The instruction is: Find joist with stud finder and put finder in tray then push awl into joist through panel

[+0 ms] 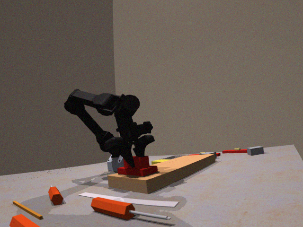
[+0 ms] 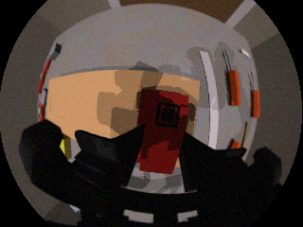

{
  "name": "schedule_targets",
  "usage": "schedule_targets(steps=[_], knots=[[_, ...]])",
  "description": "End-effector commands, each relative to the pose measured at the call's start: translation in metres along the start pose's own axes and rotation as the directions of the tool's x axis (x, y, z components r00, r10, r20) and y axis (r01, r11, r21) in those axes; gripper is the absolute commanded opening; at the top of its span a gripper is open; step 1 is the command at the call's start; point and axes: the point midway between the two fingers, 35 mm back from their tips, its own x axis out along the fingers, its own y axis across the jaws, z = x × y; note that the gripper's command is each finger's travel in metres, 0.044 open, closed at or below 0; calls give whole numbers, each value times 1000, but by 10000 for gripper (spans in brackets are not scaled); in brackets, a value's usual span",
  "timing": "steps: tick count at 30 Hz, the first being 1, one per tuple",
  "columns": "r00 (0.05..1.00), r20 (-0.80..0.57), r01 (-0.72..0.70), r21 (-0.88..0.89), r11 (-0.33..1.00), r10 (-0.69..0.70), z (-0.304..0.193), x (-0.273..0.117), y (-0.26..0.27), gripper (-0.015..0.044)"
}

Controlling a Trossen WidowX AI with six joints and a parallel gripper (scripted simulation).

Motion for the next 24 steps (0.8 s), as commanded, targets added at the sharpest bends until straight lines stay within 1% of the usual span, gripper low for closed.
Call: schedule_targets(steps=[1,11,24], knots=[[1000,0,0,0,1000,0,0,0,0,0],[1000,-1,-1,1,1000,1,2,-4,0,0],[1000,-6,-3,4,1000,3,22,-63,-2,0]])
